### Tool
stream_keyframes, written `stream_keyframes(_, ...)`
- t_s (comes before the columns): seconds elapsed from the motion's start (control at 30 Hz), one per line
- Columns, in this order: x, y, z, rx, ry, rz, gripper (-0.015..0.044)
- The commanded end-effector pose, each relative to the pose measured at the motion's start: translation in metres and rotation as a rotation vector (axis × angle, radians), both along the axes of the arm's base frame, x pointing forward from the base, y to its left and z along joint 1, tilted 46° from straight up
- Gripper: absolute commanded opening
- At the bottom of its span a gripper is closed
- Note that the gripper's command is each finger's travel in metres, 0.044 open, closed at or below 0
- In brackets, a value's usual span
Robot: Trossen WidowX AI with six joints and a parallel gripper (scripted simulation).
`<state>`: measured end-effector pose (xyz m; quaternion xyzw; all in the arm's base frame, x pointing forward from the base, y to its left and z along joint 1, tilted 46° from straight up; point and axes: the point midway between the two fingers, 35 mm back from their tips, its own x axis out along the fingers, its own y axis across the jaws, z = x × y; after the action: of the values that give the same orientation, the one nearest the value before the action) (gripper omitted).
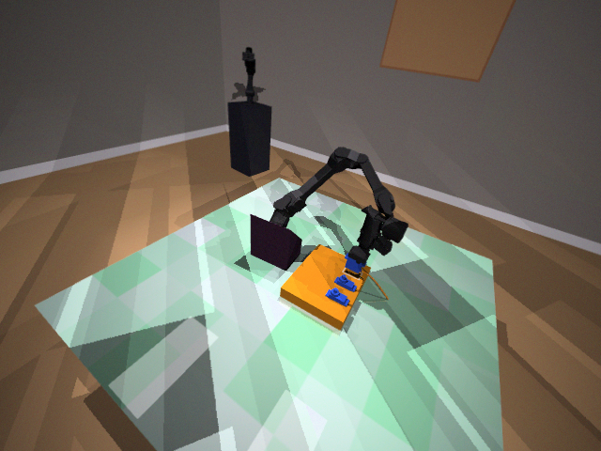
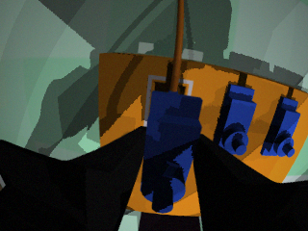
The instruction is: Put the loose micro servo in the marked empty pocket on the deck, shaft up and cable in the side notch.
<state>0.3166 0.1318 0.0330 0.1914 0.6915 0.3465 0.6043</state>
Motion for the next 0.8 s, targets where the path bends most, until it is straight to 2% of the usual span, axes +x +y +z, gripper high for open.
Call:
stream_keyframes(0.0,0.002,0.004,-0.002,0.004,-0.006,-0.005,0.0000)
stream_keyframes(0.77,-0.001,0.014,-0.012,0.005,-0.006,-0.005,0.0000)
